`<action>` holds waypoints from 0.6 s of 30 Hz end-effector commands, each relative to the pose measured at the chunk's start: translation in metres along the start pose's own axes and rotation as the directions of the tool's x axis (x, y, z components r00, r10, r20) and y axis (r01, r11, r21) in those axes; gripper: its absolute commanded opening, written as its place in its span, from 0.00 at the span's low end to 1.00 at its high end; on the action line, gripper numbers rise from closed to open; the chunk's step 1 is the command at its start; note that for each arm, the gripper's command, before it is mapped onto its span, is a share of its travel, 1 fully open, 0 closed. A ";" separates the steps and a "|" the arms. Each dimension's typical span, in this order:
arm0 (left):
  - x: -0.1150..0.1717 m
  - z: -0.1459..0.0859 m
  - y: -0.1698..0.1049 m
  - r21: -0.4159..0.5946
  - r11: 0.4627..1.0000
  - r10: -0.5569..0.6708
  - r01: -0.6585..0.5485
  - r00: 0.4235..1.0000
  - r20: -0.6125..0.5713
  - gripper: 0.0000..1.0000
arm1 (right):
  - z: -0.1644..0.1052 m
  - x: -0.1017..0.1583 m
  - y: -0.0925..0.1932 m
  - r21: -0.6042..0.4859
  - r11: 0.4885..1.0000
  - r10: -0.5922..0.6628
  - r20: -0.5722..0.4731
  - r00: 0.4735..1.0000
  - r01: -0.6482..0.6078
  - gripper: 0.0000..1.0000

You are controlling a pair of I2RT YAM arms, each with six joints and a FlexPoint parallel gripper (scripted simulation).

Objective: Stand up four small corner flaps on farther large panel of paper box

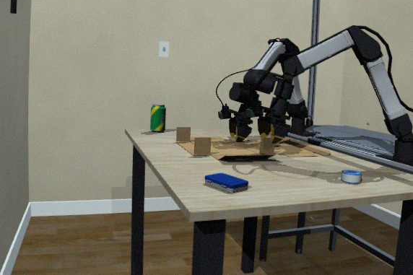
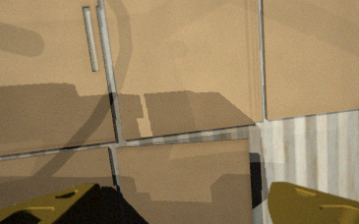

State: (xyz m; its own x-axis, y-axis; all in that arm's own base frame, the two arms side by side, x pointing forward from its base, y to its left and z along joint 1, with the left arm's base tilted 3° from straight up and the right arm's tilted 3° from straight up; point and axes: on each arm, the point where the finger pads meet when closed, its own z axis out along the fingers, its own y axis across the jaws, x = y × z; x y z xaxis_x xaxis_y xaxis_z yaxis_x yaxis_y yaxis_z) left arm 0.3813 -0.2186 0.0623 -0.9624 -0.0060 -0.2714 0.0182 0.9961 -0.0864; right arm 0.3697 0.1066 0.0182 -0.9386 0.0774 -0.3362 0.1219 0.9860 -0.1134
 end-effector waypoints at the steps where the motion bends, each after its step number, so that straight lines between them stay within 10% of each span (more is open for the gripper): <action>1: 0.004 0.019 0.009 -0.028 1.000 -0.002 0.002 1.000 -0.010 0.77 | 0.010 0.016 0.003 -0.002 1.000 -0.017 -0.067 0.998 0.017 0.77; 18: 0.004 0.039 0.001 -0.015 1.000 -0.004 0.004 1.000 0.026 0.77 | 0.010 0.016 0.003 -0.002 1.000 -0.017 -0.067 0.998 0.017 0.77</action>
State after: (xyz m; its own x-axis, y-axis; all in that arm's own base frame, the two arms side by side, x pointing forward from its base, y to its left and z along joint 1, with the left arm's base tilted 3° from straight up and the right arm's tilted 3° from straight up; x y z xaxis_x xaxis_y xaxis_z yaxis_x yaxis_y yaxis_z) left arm 0.3784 -0.2174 0.0180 -0.9667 0.0023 -0.2558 0.0188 0.9979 -0.0623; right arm 0.3697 0.1066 0.0182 -0.9386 0.0774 -0.3362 0.1219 0.9860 -0.1134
